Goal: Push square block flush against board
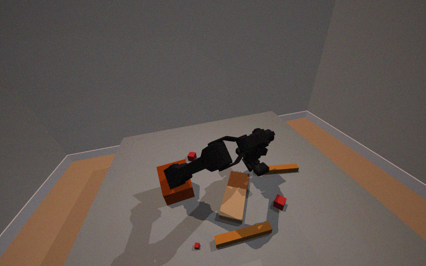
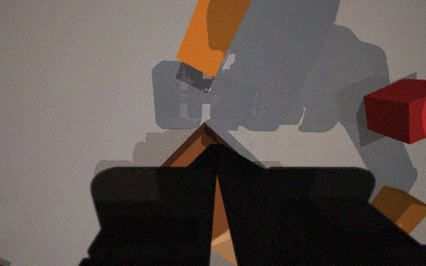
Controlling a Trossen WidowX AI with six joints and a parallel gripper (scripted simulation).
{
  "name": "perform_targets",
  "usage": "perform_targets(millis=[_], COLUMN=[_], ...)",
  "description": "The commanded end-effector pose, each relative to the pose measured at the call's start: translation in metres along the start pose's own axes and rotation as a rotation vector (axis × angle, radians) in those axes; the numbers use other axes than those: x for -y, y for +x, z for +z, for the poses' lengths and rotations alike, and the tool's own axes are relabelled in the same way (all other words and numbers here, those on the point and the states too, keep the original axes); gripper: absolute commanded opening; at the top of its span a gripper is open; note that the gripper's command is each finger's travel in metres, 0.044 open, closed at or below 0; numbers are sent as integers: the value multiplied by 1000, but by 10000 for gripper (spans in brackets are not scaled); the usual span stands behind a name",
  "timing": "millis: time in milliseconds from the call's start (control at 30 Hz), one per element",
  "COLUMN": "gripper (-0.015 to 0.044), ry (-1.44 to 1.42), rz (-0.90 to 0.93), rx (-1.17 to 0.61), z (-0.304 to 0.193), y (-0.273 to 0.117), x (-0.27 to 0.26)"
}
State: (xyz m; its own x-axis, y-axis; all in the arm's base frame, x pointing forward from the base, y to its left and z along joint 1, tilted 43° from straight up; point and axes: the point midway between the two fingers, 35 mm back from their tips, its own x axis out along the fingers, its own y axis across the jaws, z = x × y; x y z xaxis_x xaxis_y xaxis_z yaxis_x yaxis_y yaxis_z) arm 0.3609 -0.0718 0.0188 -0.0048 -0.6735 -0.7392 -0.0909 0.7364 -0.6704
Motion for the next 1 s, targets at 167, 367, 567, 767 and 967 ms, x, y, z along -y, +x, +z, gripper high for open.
perform_targets(millis=[167, 367, 567, 767, 967], gripper=[0, 0, 0, 0, 0], ry=[304, 504, 527, 527, 526], rz=[-9, -14, -14, -17, -17], rx=[-2, -4, -4, -3, -4], z=[-8, -14, -14, -15, -18], y=[-1, -1, 2, 54, 54], x=[30, 49, 51, 52, 51])
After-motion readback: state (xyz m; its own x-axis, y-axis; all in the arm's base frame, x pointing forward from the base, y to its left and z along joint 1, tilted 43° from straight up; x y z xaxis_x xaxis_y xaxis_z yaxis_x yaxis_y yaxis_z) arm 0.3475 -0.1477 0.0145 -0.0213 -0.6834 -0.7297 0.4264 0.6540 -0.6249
